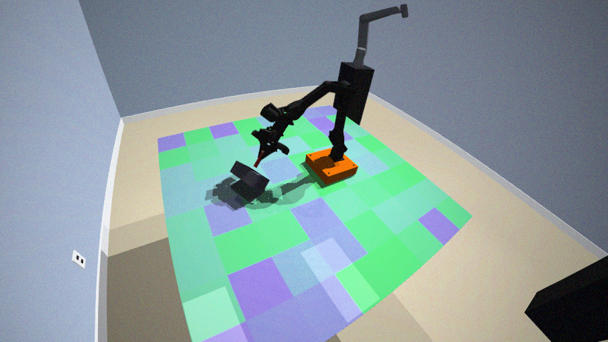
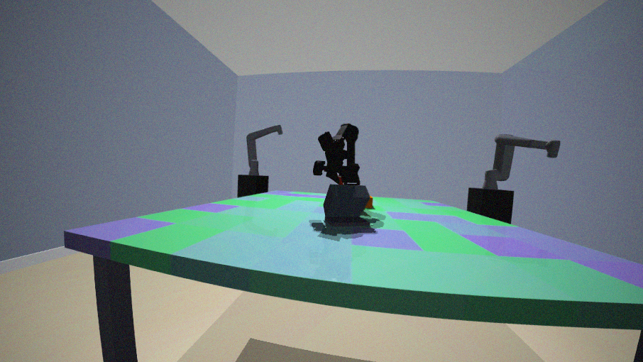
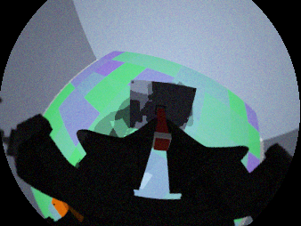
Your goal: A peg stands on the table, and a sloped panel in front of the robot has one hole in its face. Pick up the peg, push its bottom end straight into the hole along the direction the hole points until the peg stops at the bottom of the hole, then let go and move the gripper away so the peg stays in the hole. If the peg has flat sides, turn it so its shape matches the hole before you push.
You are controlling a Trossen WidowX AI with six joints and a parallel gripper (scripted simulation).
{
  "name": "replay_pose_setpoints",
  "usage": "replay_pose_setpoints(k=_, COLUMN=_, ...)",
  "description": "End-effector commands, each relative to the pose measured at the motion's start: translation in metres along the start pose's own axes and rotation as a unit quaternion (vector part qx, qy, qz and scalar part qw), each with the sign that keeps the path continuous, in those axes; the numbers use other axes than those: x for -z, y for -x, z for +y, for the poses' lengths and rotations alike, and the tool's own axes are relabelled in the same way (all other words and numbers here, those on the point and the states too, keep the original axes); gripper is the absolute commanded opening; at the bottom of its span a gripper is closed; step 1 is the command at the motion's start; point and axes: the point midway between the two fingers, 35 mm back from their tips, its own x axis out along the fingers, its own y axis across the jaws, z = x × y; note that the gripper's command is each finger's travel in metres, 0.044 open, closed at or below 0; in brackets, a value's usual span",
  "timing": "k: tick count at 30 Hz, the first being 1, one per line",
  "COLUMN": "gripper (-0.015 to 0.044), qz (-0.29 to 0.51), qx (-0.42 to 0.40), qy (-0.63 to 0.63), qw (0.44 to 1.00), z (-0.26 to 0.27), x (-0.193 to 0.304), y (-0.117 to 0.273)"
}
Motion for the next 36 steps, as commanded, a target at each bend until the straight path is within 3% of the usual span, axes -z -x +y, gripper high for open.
replay_pose_setpoints(k=1, gripper=0.0000, qz=0.003, qx=0.000, qy=-0.004, qw=1.000, z=-0.0004, x=0.0027, y=-0.0075)
replay_pose_setpoints(k=36, gripper=0.0000, qz=0.000, qx=0.000, qy=0.000, qw=1.000, z=0.0004, x=0.0044, y=-0.0085)
